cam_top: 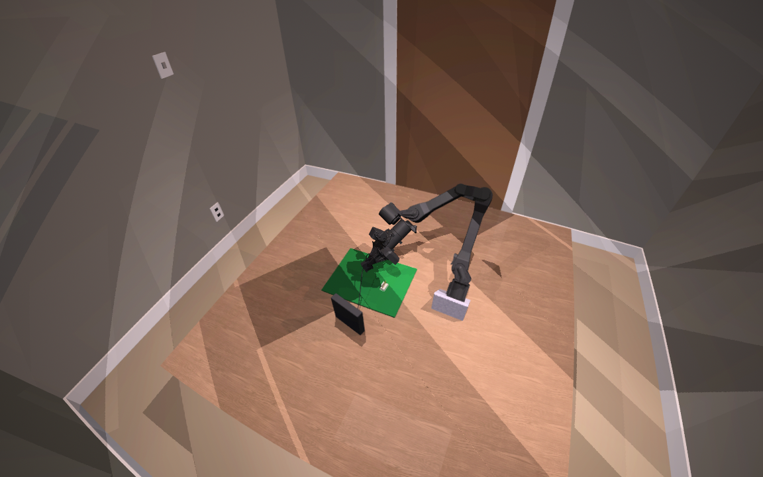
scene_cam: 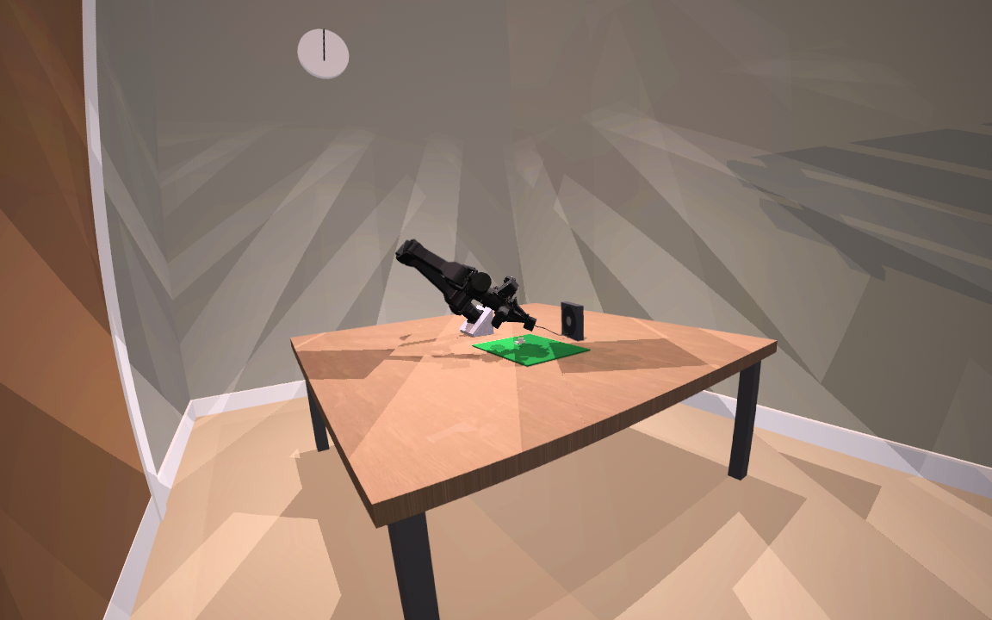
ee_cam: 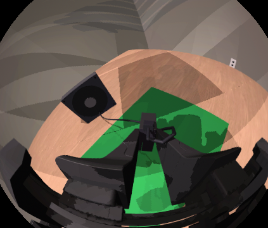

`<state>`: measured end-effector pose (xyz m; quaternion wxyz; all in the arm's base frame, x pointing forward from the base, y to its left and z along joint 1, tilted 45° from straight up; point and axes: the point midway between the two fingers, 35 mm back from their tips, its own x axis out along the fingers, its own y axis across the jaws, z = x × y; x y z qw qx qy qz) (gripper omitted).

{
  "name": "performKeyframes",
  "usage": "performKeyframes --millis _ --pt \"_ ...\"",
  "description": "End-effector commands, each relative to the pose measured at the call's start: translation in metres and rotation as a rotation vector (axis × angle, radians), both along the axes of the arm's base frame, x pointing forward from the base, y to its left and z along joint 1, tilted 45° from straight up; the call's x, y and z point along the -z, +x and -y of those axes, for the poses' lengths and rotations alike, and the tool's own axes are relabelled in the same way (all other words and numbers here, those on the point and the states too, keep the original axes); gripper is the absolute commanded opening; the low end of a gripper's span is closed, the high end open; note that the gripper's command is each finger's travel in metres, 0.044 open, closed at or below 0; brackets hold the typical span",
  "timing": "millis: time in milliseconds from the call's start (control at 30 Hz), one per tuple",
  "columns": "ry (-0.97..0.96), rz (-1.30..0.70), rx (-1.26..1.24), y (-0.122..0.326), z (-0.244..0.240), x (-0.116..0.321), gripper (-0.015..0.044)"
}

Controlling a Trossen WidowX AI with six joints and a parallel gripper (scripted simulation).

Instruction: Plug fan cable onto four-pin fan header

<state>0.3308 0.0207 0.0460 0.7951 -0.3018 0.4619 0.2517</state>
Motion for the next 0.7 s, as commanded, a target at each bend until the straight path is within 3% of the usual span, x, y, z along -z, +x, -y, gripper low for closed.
performKeyframes --millis 0,667 --pt "0.028 0.069 -0.043 -0.001 0.0 -0.005 0.0" --pt "0.075 0.353 -0.199 -0.012 0.005 -0.023 0.0"
